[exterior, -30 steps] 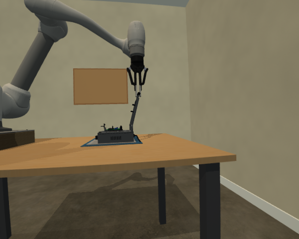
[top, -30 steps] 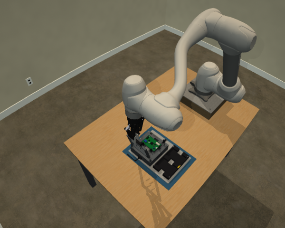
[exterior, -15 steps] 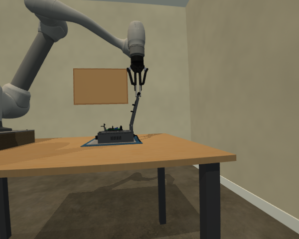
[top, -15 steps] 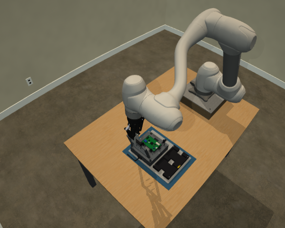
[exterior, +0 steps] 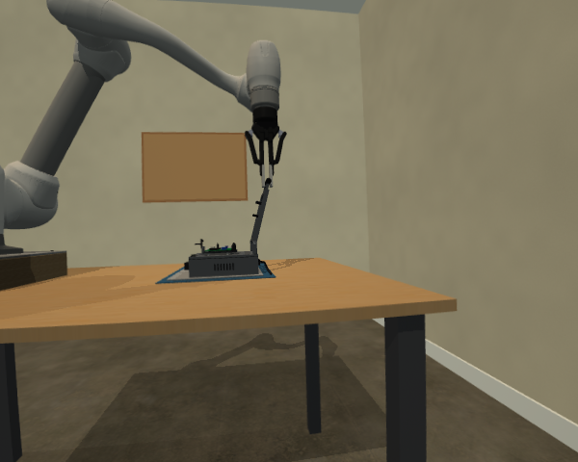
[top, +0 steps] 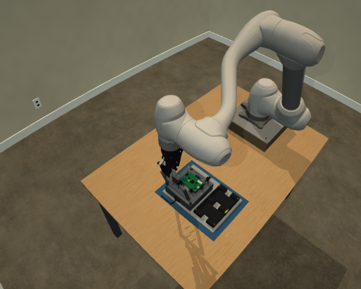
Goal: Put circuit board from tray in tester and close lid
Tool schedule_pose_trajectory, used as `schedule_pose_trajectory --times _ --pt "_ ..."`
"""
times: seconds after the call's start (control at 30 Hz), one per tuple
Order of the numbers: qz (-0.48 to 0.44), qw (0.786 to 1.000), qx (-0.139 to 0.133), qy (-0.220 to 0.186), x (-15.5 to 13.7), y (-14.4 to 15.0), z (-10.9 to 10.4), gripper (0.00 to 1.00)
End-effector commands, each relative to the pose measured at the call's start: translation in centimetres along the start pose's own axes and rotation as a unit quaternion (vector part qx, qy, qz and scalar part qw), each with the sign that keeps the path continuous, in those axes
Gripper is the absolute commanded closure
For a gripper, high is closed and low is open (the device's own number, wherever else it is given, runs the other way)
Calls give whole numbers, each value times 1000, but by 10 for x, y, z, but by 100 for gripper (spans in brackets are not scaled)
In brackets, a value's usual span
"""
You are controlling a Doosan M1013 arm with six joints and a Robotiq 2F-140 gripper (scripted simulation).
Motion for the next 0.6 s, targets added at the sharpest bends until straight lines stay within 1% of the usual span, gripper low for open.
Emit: schedule_pose_trajectory --times 0.0,0.57 --pt "2 1000 0 -2 -2 0 2 100" --pt "2 1000 0 -2 -2 3 2 100"
Point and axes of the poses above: the point where the finger pads meet when closed, its own z axis out along the fingers, its own y axis across the jaws, x = y × z, the point moved 9 cm from there along -z, back along the fingers, and after that the axes turned 5 degrees about z, right-handed, at the moved point
